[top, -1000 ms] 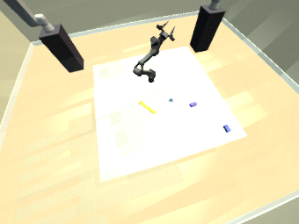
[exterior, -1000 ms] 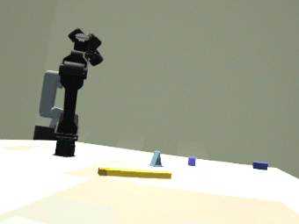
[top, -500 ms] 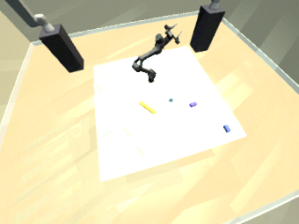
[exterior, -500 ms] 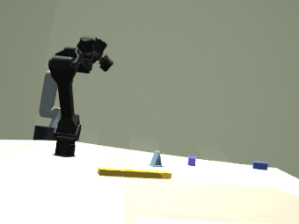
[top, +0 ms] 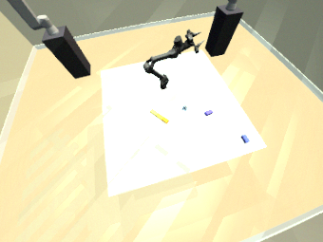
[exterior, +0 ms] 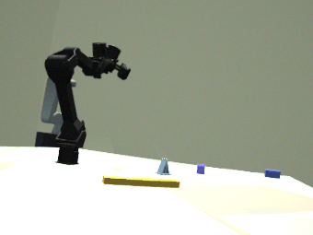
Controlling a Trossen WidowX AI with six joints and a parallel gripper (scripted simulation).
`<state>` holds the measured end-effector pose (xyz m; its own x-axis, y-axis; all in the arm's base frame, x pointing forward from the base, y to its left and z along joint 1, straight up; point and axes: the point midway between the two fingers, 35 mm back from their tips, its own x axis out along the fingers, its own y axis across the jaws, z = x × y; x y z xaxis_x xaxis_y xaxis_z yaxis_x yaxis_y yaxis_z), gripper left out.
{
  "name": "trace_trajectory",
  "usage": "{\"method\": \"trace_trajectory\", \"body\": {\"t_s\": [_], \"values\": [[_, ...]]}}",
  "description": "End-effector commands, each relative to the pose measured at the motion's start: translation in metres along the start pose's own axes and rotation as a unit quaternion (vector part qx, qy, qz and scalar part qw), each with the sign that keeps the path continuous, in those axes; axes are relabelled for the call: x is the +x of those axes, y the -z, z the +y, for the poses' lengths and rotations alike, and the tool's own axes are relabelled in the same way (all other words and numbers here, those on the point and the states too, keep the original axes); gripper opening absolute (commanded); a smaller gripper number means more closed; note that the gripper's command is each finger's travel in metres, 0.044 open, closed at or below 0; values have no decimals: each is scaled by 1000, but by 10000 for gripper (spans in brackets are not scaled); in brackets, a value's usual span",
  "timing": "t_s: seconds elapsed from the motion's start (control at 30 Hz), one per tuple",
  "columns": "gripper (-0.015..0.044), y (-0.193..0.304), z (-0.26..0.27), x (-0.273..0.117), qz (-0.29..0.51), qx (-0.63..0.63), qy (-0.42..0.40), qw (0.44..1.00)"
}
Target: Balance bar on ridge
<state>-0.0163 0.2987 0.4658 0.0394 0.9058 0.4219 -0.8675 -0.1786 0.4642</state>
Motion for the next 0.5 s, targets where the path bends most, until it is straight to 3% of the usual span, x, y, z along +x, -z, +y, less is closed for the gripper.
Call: {"method": "trace_trajectory", "body": {"t_s": [0.0, 0.47], "values": [[315, 8, -22, 10, 19, -39, 34, 998], [315, 2, -96, 21, 36, -147, 148, 977]]}}
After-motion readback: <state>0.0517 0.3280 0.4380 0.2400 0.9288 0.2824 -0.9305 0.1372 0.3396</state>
